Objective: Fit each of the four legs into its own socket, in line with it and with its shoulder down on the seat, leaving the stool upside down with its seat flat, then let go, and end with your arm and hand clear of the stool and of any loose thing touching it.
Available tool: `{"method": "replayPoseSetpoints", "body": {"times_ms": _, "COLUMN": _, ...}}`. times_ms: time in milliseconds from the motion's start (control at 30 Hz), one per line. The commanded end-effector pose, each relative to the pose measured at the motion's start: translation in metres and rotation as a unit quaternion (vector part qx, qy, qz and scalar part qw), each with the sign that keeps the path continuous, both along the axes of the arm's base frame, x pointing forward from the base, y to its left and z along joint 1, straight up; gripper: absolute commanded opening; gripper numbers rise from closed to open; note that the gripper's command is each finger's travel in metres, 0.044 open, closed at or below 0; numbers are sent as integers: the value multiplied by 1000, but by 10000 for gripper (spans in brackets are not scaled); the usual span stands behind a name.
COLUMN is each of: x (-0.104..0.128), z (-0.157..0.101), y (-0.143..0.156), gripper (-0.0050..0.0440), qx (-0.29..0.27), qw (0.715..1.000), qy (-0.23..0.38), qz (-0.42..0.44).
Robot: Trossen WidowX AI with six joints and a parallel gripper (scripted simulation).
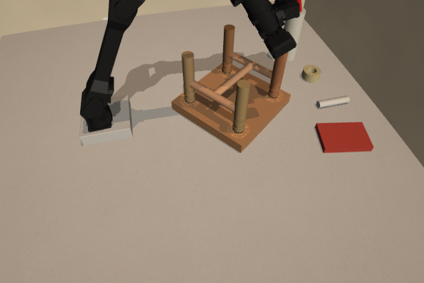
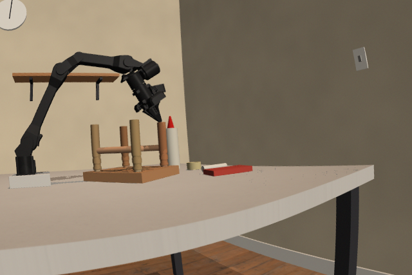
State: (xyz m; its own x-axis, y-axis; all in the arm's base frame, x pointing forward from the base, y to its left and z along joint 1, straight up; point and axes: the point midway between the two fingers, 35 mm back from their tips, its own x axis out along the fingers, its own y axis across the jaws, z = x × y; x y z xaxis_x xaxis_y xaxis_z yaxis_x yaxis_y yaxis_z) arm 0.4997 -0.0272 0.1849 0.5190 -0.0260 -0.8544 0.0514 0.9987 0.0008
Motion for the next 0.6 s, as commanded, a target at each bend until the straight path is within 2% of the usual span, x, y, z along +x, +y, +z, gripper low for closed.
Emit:
{"method": "replayPoseSetpoints", "body": {"times_ms": 0, "x": -2, "z": -14, "y": 0, "gripper": 0, "qx": 2, "qw": 1000, "qy": 15, "qz": -1}}
{"method": "replayPoseSetpoints", "body": {"times_ms": 567, "x": -2, "z": -16, "y": 0, "gripper": 0, "qx": 2, "qw": 1000, "qy": 15, "qz": -1}}
